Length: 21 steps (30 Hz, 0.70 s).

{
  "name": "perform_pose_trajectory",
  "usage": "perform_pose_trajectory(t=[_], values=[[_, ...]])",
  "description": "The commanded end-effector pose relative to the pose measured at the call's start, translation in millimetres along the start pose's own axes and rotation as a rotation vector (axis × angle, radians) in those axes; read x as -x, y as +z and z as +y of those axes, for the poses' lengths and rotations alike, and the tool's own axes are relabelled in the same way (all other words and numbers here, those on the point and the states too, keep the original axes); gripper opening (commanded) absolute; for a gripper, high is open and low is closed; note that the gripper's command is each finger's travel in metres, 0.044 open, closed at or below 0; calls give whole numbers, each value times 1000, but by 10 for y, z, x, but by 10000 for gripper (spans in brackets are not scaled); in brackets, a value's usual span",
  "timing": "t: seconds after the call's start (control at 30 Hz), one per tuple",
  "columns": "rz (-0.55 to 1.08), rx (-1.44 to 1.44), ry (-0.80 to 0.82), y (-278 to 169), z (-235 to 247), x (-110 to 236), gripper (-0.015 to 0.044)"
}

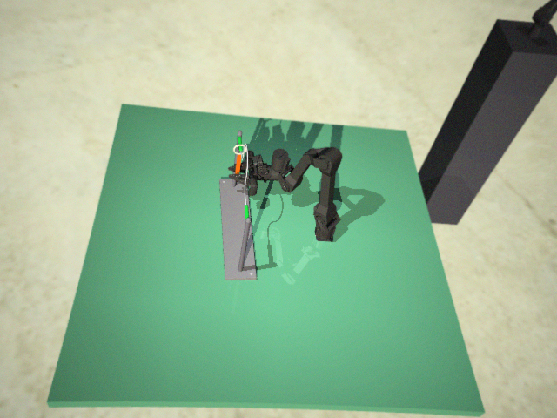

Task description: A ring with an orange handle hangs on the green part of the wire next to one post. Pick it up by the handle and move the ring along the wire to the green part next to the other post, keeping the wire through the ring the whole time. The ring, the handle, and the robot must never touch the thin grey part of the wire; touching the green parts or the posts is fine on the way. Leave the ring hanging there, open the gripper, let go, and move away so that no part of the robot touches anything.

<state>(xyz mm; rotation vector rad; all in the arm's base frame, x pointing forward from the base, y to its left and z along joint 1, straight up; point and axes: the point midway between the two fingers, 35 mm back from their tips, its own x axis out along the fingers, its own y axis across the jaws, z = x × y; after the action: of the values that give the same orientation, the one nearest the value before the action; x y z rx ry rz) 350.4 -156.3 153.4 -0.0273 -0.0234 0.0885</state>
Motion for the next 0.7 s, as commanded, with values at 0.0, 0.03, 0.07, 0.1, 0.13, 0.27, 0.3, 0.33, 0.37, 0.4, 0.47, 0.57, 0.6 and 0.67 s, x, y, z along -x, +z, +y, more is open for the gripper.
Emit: perform_pose_trajectory(t=[0.0,0.03,0.07,0.1,0.13,0.27,0.3,0.33,0.37,0.4,0.47,0.57,0.6,0.67], values=[[3,-9,-6,-8,-9,-2,160],[0,0,0,0,0,0,134],[0,0,0,0,0,0,108],[0,0,0,0,0,0,81],[0,0,0,0,0,0,55],[0,0,0,0,0,0,-50],[0,0,0,0,0,0,-76],[0,0,0,0,0,0,-102],[0,0,0,0,0,0,-129],[0,0,0,0,0,0,-150],[0,0,0,0,0,0,-150],[0,0,0,0,0,0,-150],[0,0,0,0,0,0,-150],[0,0,0,0,0,0,-150]])
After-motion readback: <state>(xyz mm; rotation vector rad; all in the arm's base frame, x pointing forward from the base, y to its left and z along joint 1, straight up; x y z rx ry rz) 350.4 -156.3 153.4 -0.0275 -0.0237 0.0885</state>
